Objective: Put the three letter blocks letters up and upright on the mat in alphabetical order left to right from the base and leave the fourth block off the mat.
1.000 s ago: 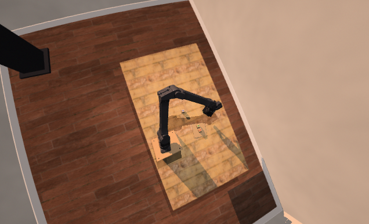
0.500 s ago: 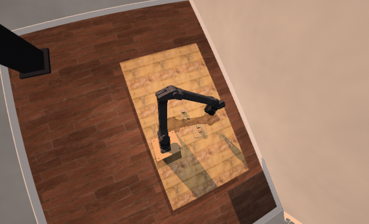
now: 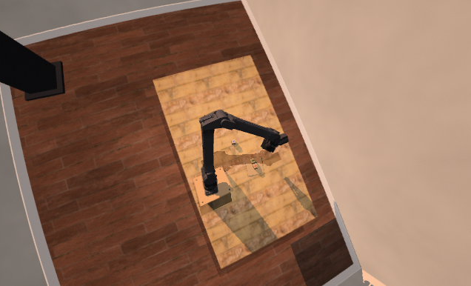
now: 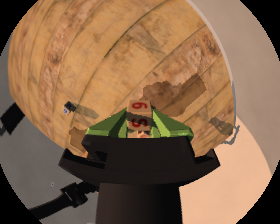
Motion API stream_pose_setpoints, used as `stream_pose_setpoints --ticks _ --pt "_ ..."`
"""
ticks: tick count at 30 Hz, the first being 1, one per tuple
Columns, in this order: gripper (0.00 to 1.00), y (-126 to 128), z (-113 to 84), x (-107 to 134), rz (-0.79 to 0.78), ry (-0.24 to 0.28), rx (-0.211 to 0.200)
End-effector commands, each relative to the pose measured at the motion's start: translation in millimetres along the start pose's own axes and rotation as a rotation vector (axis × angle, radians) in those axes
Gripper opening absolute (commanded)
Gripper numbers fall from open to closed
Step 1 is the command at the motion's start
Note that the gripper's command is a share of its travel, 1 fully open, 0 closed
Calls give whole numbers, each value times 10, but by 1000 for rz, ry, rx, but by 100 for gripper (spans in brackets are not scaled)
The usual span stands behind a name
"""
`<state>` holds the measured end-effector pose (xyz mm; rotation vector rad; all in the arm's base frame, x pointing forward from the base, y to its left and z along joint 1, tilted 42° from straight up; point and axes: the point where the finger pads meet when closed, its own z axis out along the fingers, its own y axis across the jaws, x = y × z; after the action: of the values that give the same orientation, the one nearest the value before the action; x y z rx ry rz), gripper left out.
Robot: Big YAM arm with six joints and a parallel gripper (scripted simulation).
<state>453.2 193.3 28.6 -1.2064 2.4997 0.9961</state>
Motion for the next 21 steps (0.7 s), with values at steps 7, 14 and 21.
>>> stream_pose_setpoints --ticks 7,14,21 --pt "26 -531 -45 1339 -453 0 -12" --pt "26 -560 -31 1809 -648 -9 -17" --pt "26 -688 -91 1828 -822 -17 1"
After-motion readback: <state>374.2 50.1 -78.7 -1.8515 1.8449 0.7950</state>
